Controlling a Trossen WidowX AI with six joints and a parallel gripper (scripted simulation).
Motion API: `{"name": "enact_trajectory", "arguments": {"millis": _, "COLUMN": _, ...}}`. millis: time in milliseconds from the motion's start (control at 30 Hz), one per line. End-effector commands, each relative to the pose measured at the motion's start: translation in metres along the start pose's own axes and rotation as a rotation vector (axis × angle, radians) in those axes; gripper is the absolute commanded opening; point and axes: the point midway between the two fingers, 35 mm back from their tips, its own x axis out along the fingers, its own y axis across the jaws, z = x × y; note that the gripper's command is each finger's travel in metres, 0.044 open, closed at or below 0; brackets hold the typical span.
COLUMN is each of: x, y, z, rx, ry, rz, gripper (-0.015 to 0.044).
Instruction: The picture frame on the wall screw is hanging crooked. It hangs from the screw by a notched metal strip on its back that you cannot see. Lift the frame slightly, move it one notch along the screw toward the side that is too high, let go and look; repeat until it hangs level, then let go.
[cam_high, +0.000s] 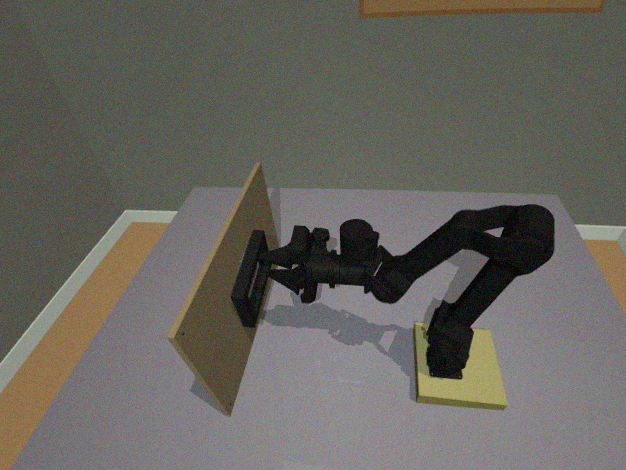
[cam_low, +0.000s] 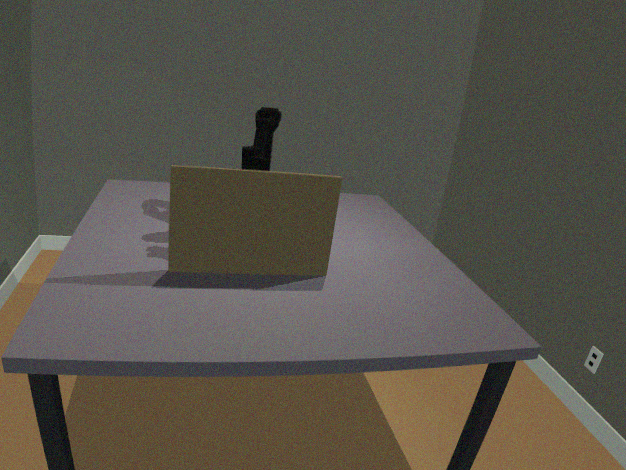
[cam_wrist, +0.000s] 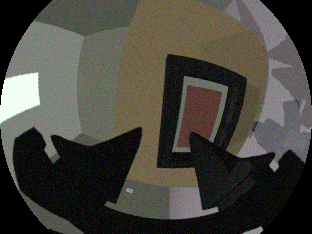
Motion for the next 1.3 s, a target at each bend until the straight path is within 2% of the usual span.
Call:
{"name": "enact_trajectory", "arguments": {"millis": 0, "x": 0.007, "y": -0.002, "z": 0.000, "rx": 0.006, "ry": -0.001, "rz": -0.006, "gripper": 0.0260}}
{"name": "enact_trajectory", "arguments": {"millis": 600, "x": 0.035, "y": -0.002, "z": 0.000, "rx": 0.007, "ry": -0.002, "rz": -0.003, "gripper": 0.0260}}
{"name": "enact_trajectory", "arguments": {"millis": 1267, "x": 0.035, "y": -0.002, "z": 0.000, "rx": 0.007, "ry": -0.002, "rz": -0.003, "gripper": 0.0260}}
